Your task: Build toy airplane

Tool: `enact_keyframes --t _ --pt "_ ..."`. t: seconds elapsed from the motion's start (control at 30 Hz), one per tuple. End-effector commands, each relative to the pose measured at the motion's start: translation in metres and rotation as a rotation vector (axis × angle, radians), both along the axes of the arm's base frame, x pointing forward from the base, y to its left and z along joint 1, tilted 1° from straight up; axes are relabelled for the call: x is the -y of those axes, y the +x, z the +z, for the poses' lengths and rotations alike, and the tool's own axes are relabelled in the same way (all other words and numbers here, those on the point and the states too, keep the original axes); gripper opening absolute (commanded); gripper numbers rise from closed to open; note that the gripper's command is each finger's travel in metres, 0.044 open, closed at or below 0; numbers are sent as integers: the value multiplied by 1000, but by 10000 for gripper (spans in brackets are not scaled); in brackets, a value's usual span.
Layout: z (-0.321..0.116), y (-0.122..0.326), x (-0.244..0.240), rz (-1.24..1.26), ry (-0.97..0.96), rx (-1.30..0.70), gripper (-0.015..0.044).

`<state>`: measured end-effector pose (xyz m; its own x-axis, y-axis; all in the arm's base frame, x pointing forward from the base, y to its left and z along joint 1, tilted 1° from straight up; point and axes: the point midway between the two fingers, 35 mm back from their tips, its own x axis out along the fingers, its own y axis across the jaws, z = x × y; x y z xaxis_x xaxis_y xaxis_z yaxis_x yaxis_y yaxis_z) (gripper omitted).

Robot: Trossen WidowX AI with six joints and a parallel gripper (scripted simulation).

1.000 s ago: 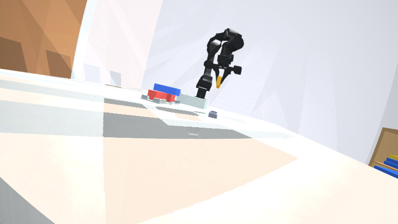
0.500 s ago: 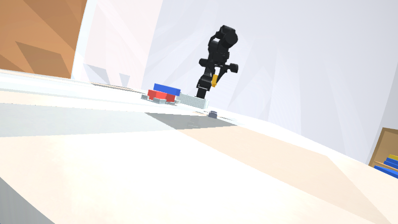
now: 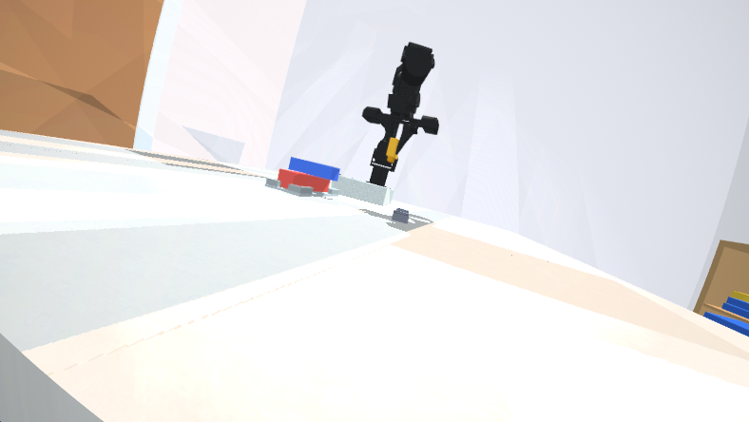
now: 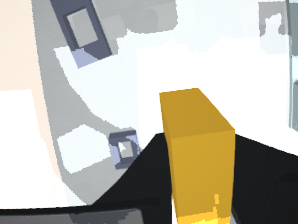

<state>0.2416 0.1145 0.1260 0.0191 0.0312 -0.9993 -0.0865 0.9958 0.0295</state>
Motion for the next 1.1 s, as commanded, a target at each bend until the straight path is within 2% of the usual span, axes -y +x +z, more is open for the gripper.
enact_keyframes --t 0.0,1.07 --pt "-2 10 5 3 1 -2 0" --pt "-16 70 69 6 -12 2 0"
